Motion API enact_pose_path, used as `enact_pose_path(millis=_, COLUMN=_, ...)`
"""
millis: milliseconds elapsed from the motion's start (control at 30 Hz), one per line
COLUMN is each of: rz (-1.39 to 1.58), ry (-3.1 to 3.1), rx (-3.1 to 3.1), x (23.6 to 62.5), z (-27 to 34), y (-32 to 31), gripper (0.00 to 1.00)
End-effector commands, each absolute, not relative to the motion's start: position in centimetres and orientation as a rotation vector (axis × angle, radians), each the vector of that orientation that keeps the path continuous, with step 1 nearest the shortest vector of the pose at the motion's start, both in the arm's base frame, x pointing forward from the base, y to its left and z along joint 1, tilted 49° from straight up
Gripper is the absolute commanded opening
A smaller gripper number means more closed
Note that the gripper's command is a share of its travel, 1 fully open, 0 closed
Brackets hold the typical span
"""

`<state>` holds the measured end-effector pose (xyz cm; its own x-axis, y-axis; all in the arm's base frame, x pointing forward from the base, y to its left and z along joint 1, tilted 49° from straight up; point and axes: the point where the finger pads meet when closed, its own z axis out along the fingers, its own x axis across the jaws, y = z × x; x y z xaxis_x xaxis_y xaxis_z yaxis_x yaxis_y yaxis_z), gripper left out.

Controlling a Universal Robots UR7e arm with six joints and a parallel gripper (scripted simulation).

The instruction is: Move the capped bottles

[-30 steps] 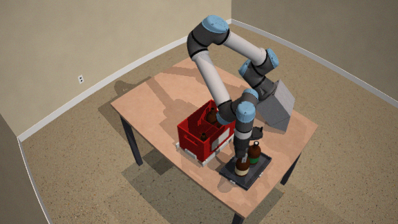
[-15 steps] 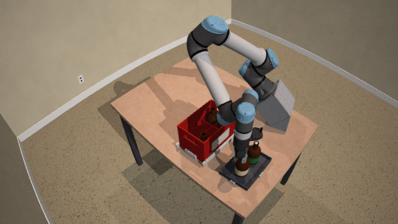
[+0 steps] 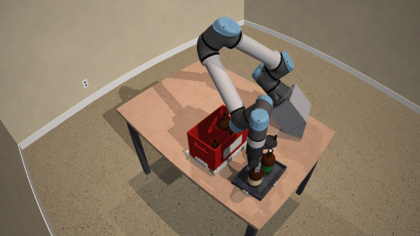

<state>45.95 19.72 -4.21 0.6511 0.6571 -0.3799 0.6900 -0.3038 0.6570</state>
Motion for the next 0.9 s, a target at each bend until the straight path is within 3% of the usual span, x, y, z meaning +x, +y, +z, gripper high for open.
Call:
enact_pose_path(millis=0, rz=-0.048, ry=1.047, rx=2.026, x=46.01, z=-4.27, y=19.67, gripper=0.0)
enact_pose_path(millis=300, rz=-0.048, ry=1.047, rx=2.026, x=46.08, z=-4.42, y=19.51, gripper=0.0)
enact_pose_path(millis=333, rz=-0.048, ry=1.047, rx=2.026, x=46.05, z=-4.36, y=19.57, gripper=1.0)
enact_pose_path(millis=867, rz=-0.048, ry=1.047, rx=2.026, x=46.05, z=-4.36, y=19.57, gripper=1.0)
